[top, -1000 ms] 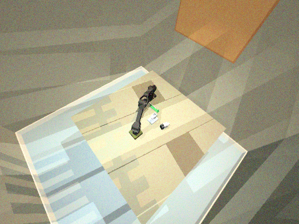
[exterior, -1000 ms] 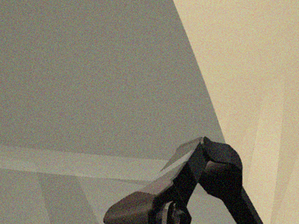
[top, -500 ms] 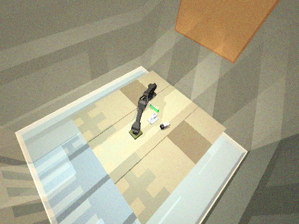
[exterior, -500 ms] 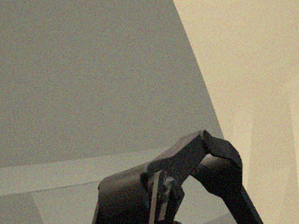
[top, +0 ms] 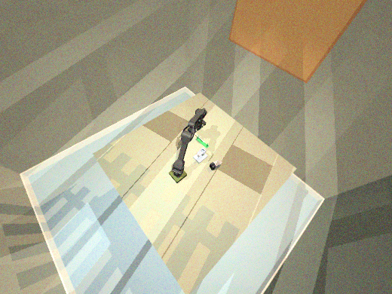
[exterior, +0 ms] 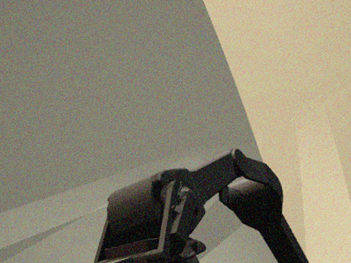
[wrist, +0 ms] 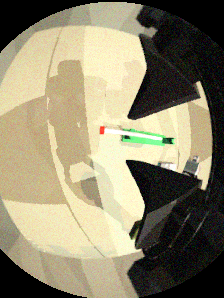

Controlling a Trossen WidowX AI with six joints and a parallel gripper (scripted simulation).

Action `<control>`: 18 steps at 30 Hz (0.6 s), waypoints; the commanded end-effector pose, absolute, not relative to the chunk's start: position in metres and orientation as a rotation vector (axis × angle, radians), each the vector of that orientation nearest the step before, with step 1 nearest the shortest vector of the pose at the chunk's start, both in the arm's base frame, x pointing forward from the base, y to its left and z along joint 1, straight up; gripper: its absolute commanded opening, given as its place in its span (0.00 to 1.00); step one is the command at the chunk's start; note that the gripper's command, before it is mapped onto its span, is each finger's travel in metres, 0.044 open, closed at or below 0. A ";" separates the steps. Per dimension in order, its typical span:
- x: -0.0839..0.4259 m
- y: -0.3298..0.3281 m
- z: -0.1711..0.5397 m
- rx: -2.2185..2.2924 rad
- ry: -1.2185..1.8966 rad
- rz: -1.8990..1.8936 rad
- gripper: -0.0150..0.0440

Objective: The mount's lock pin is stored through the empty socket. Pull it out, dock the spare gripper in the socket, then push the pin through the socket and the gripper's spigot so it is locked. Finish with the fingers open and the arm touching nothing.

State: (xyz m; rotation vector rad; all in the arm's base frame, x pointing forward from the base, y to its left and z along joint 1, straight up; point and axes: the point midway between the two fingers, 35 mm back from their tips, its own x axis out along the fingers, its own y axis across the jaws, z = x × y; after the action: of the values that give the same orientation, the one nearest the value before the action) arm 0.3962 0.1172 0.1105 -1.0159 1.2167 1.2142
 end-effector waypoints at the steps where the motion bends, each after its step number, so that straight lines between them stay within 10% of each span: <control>1: 0.398 0.072 0.152 -1.056 1.171 1.147 0.56; 18: 0.399 0.064 0.089 -1.066 1.164 1.137 0.56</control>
State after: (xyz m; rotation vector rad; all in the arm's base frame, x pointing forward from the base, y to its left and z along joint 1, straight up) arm 0.4016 0.0659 0.1098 -1.0605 1.1593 1.1337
